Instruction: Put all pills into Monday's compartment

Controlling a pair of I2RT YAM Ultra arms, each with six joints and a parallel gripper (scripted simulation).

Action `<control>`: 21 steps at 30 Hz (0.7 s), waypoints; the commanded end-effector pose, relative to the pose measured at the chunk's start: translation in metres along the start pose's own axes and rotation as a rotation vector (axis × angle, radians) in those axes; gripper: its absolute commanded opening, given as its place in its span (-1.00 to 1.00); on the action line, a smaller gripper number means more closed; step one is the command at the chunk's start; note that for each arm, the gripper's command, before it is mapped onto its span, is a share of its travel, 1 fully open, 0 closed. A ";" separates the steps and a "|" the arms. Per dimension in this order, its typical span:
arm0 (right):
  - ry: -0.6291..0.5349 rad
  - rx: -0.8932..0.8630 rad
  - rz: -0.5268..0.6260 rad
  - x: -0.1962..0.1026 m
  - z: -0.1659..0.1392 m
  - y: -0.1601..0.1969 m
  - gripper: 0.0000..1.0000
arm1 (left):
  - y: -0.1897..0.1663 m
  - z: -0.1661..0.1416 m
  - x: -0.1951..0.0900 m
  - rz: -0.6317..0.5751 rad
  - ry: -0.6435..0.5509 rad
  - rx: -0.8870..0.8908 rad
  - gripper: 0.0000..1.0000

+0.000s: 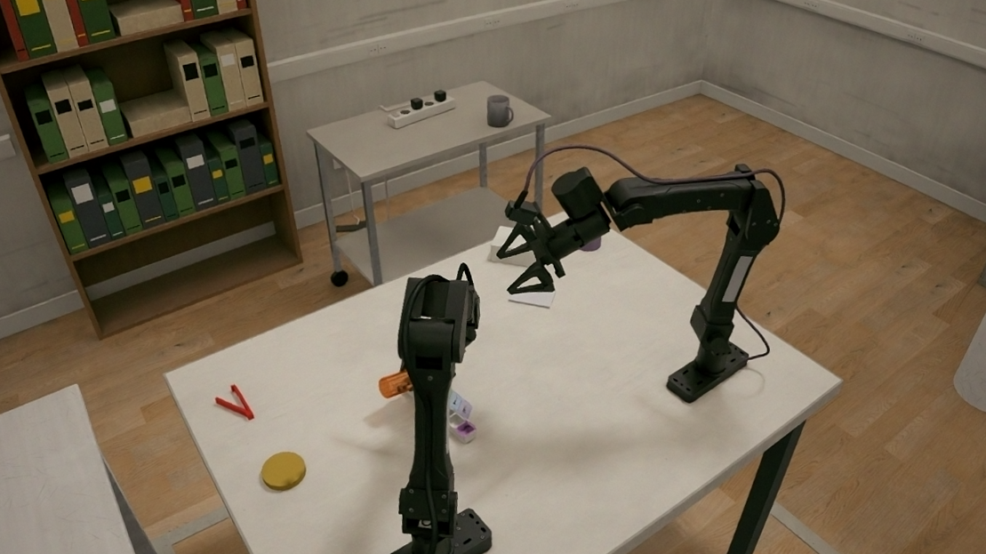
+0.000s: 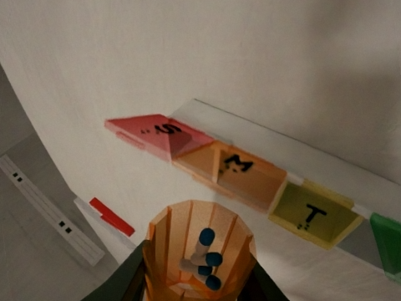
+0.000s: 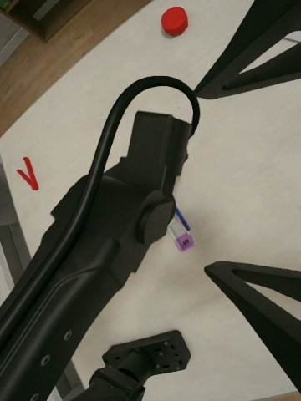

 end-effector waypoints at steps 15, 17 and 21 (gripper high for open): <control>-0.017 0.002 -0.006 -0.003 0.007 -0.002 1.00 | 0.006 0.008 -0.003 0.031 0.020 -0.007 -0.28; -0.017 0.002 -0.006 -0.003 0.007 -0.002 1.00 | 0.006 0.008 -0.003 0.031 0.020 -0.007 -0.28; -0.017 0.002 -0.006 -0.003 0.007 -0.002 1.00 | 0.004 0.011 -0.006 0.048 0.062 0.027 -0.28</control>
Point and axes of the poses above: on each arm, the point where the finger pads meet when closed, its own x axis out along the fingers, its own y axis across the jaws, z = x × y, the point moved 4 cm from there along -x, back along the fingers, and after that the axes turned 15 degrees about -x, right-handed, at the moved point
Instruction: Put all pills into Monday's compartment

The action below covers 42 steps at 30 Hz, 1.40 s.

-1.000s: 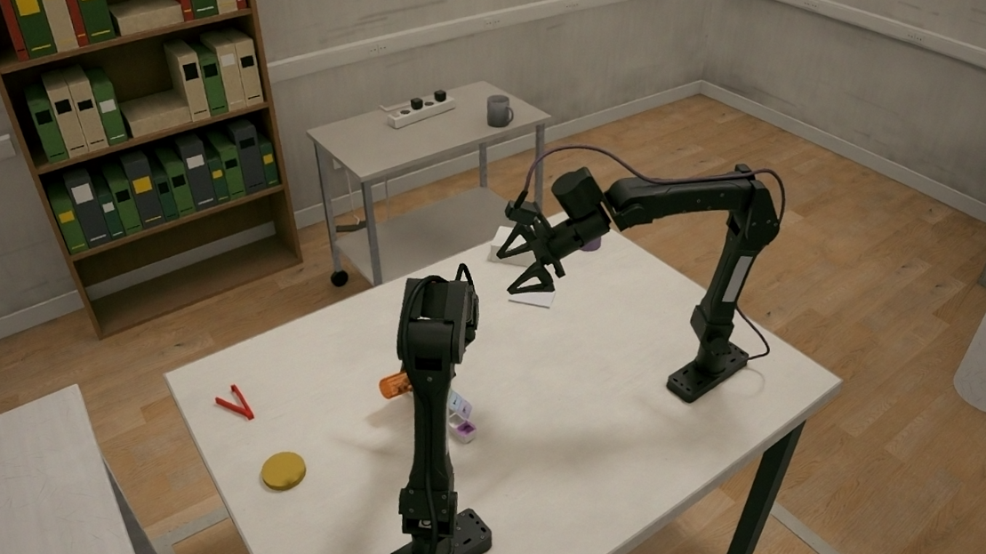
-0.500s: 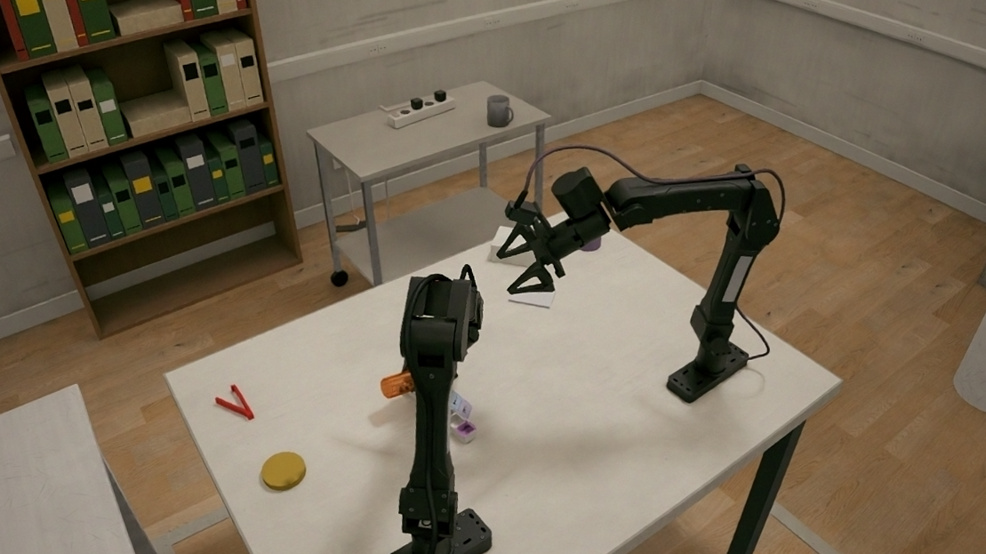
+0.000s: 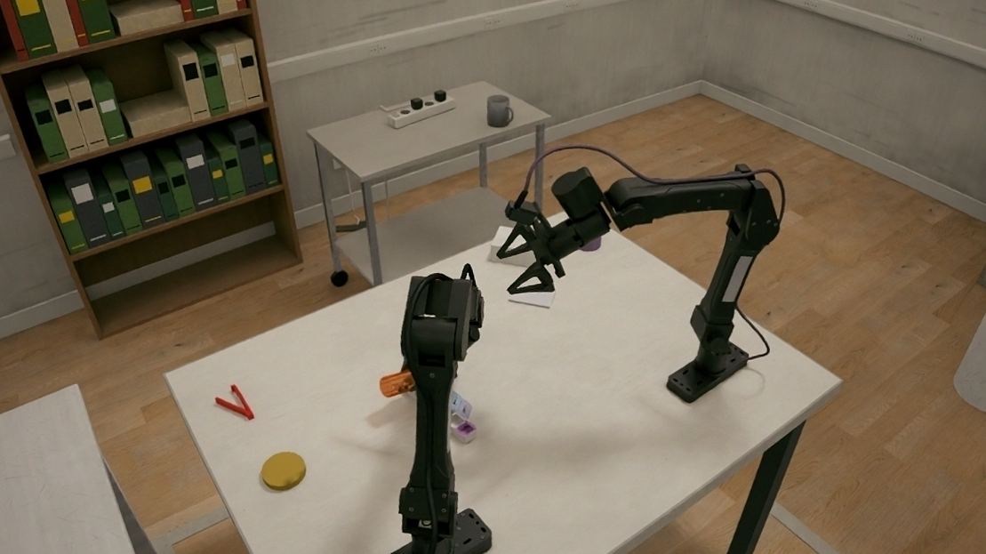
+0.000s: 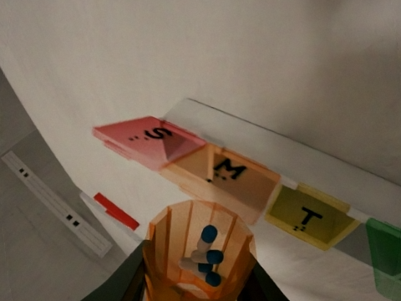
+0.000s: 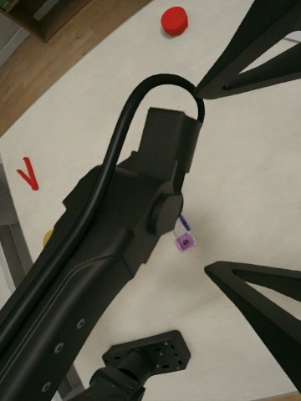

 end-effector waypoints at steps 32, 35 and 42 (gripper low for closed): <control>-0.017 0.002 -0.006 -0.003 0.007 -0.002 1.00 | 0.006 0.009 -0.005 0.049 0.067 0.020 -0.28; -0.017 0.002 -0.006 -0.003 0.007 -0.002 1.00 | 0.006 0.009 -0.005 0.051 0.064 0.017 -0.28; -0.017 0.002 -0.006 -0.003 0.007 -0.002 1.00 | 0.007 0.019 -0.005 0.017 -0.043 -0.024 -0.28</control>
Point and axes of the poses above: on each arm, the point where the finger pads meet when closed, its own x axis out along the fingers, its own y axis across the jaws, z = x × y, the point moved 4 cm from there along -x, back along the fingers, and after that the axes turned 15 degrees about -x, right-handed, at the moved point
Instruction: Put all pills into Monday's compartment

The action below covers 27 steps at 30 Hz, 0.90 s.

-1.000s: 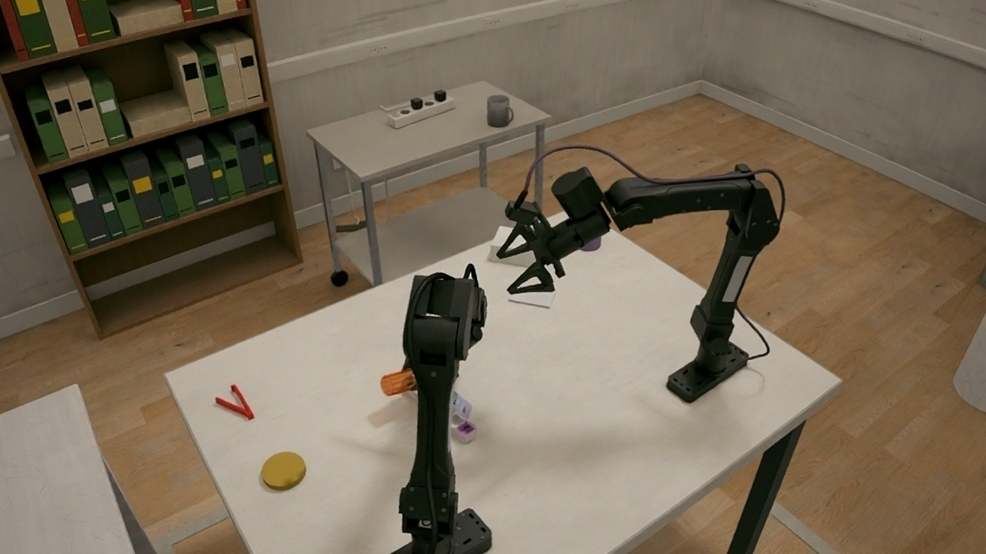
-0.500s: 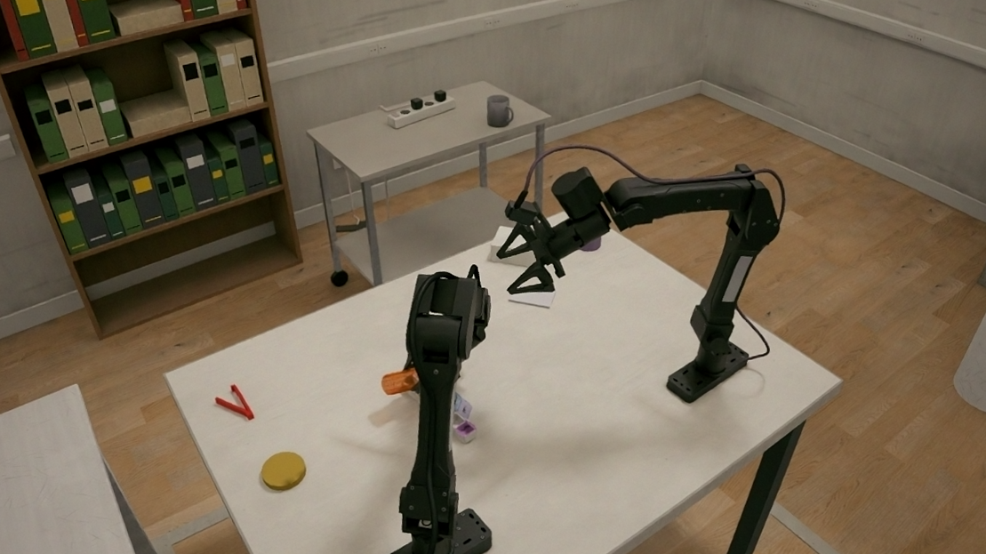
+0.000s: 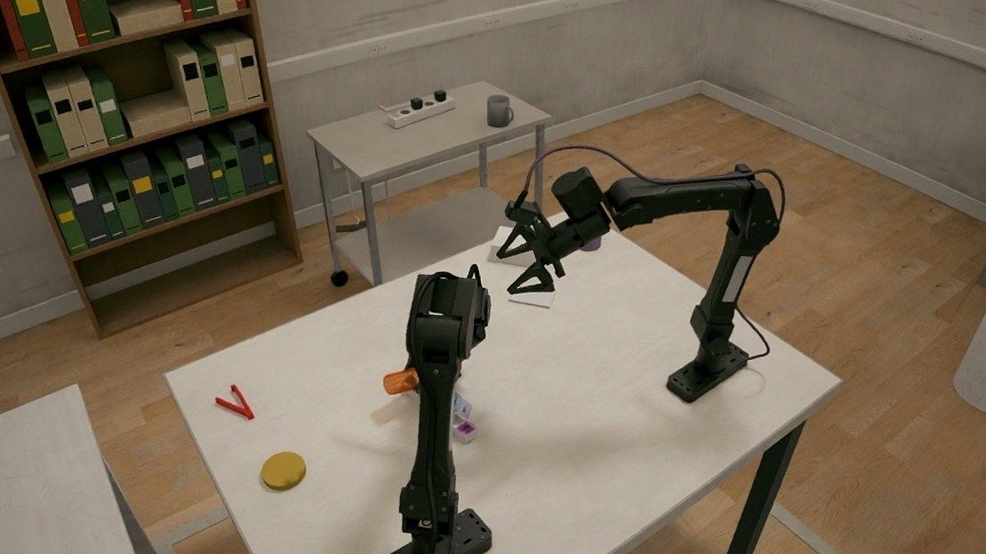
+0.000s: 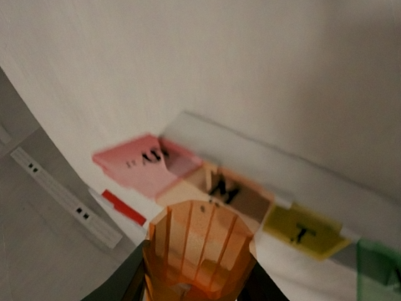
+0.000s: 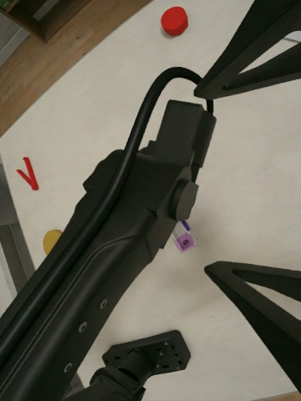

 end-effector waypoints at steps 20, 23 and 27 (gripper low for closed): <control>-0.017 0.002 -0.006 -0.003 0.007 -0.002 1.00 | 0.014 -0.020 0.000 -0.103 -0.355 -0.220 -0.28; -0.017 0.002 -0.006 -0.003 0.007 -0.002 1.00 | 0.015 -0.024 0.001 -0.116 -0.394 -0.242 -0.28; -0.017 0.002 -0.006 -0.003 0.007 -0.002 1.00 | 0.015 -0.028 0.002 -0.128 -0.425 -0.262 -0.28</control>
Point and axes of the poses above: on each arm, the point where the finger pads meet when closed, its own x axis out along the fingers, its own y axis across the jaws, z = x × y, the point moved 4 cm from there along -x, back along the fingers, and after that the axes turned 15 degrees about -x, right-handed, at the moved point
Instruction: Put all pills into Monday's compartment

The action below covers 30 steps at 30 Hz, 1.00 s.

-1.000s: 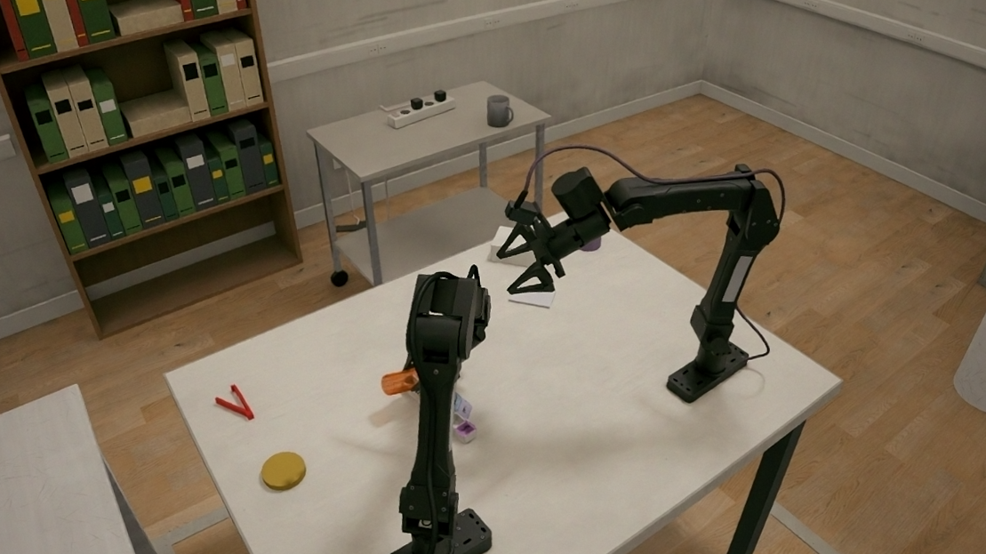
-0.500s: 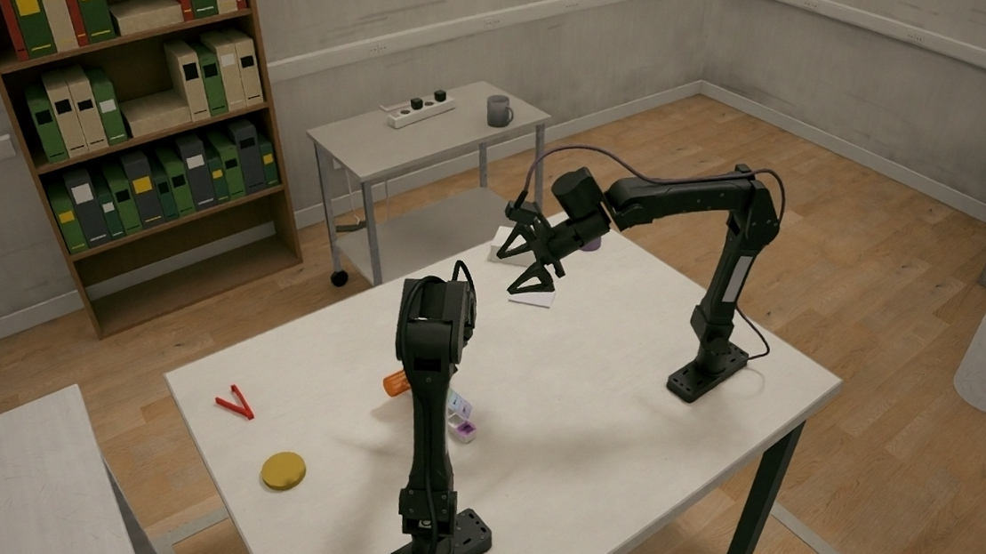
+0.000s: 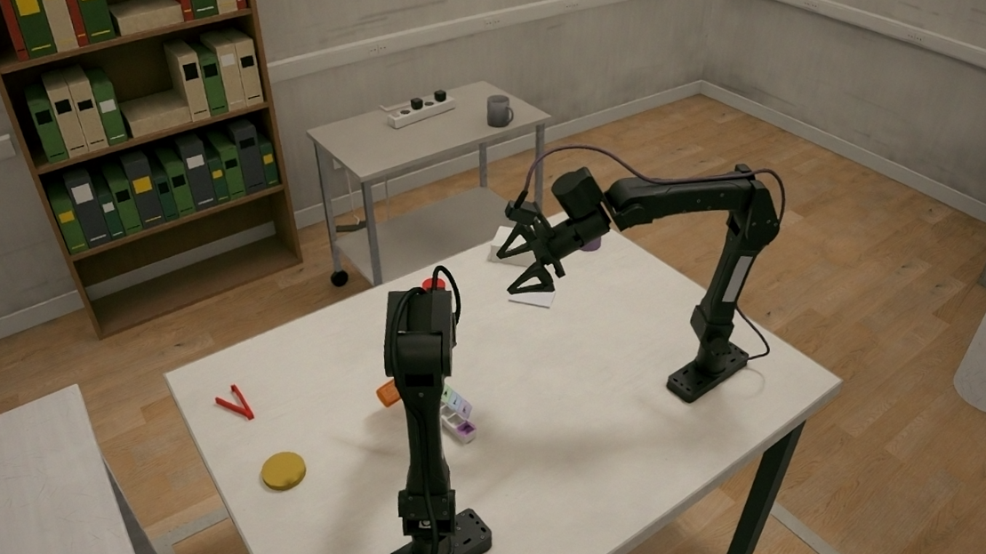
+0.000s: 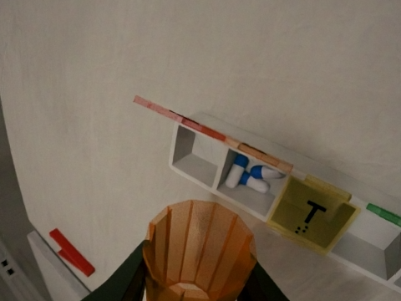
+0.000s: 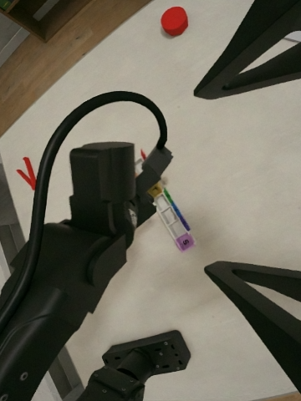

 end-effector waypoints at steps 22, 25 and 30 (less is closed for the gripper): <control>-0.017 0.002 -0.006 -0.003 0.007 -0.002 1.00 | 0.009 0.007 -0.009 -0.028 -0.175 -0.050 -0.28; -0.017 0.002 -0.006 -0.003 0.007 -0.002 1.00 | 0.011 0.007 -0.012 -0.046 -0.225 -0.062 -0.28; -0.017 0.002 -0.006 -0.003 0.007 -0.002 1.00 | 0.016 -0.008 -0.014 -0.078 -0.282 -0.103 -0.28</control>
Point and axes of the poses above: on each arm, the point where the finger pads meet when closed, its own x axis out along the fingers, its own y axis across the jaws, z = x × y, the point moved 4 cm from there along -x, back along the fingers, and after that the axes turned 15 degrees about -x, right-handed, at the moved point
